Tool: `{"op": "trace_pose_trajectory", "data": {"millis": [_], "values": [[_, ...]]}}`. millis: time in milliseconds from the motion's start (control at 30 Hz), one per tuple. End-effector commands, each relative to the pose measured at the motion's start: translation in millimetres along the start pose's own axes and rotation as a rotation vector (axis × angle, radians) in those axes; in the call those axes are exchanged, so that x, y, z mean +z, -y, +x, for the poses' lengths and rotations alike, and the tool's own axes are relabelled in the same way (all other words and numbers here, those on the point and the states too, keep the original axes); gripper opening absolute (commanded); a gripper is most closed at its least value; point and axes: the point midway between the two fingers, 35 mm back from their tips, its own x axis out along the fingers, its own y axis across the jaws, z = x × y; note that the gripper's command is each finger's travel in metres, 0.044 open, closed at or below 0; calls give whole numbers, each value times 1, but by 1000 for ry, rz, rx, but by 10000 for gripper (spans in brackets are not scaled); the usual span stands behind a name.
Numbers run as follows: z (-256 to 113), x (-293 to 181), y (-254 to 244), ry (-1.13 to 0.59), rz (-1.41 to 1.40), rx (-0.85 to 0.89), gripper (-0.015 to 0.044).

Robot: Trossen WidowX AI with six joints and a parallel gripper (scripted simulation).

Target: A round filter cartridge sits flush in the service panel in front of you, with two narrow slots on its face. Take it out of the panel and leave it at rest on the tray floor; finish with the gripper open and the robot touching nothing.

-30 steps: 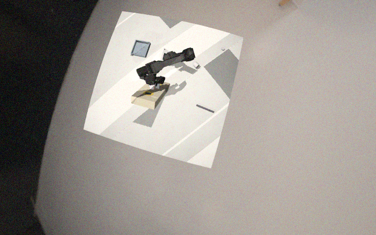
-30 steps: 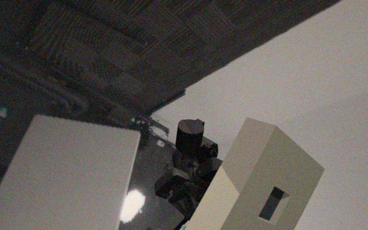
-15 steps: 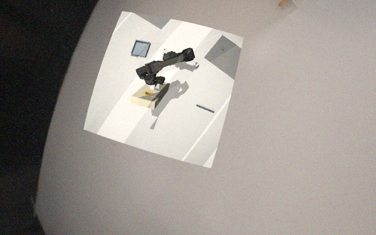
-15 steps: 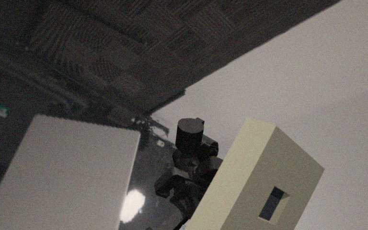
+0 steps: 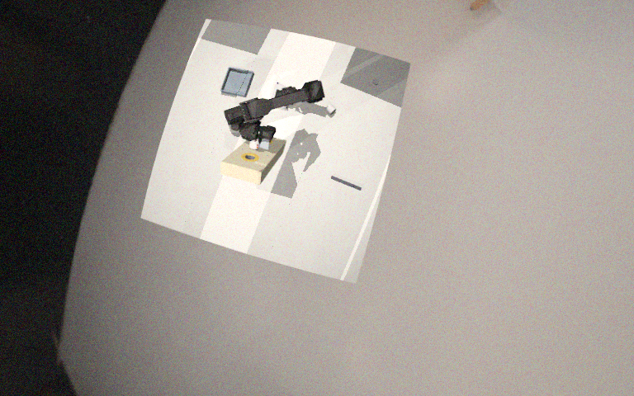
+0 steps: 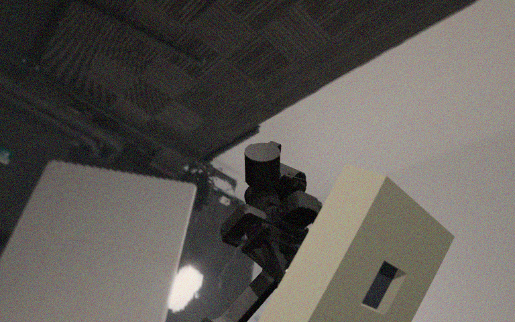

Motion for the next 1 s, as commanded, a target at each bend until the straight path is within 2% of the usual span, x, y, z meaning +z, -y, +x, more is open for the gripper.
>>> {"op": "trace_pose_trajectory", "data": {"millis": [0,267,867,967], "values": [[-19,3,2,12,3,-8,0],[-59,2,0,19,30,-2,0],[-48,5,86,7,-32,-7,0],[-48,1,84,-5,8,-12,0]]}}
